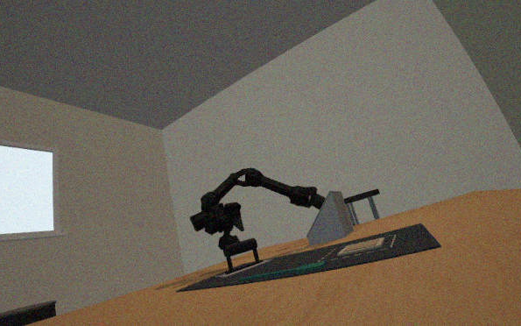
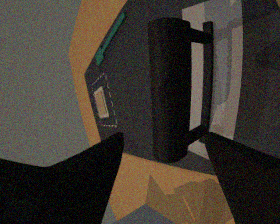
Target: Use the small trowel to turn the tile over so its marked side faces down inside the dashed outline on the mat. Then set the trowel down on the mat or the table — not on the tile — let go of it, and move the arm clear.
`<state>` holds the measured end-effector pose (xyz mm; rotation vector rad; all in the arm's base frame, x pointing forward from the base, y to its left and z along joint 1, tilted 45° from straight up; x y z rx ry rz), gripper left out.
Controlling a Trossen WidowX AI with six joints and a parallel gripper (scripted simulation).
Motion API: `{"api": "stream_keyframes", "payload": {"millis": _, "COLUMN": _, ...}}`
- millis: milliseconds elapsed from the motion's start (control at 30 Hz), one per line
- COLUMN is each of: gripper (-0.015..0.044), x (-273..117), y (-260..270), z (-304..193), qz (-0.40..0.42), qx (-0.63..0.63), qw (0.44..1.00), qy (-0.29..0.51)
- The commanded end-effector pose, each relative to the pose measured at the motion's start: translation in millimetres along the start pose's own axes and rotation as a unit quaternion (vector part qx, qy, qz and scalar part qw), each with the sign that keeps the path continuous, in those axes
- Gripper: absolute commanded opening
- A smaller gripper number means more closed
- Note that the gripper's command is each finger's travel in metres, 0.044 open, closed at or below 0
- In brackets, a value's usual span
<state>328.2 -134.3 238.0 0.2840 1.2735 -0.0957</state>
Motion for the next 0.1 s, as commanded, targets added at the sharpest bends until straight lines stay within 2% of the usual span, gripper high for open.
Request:
{"api": "stream_keyframes", "payload": {"millis": 0, "gripper": 0.0300, "x": -17.2, "y": 25.7, "z": -22.7, "qz": 0.001, "qx": -0.002, "qw": 1.000, "qy": 0.003}}
{"api": "stream_keyframes", "payload": {"millis": 67, "gripper": 0.0300, "x": -28.9, "y": 42.4, "z": -42.8, "qz": 0.001, "qx": -0.001, "qw": 1.000, "qy": 0.002}}
Point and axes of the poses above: the point midway between the two fingers, 35 mm back from their tips, its own x axis out along the fingers, its own y axis across the jaws, z = x × y, the point moved 6 cm from there along -x, back along the fingers, and after that the axes turned 11 degrees about x, right-handed, at the moved point
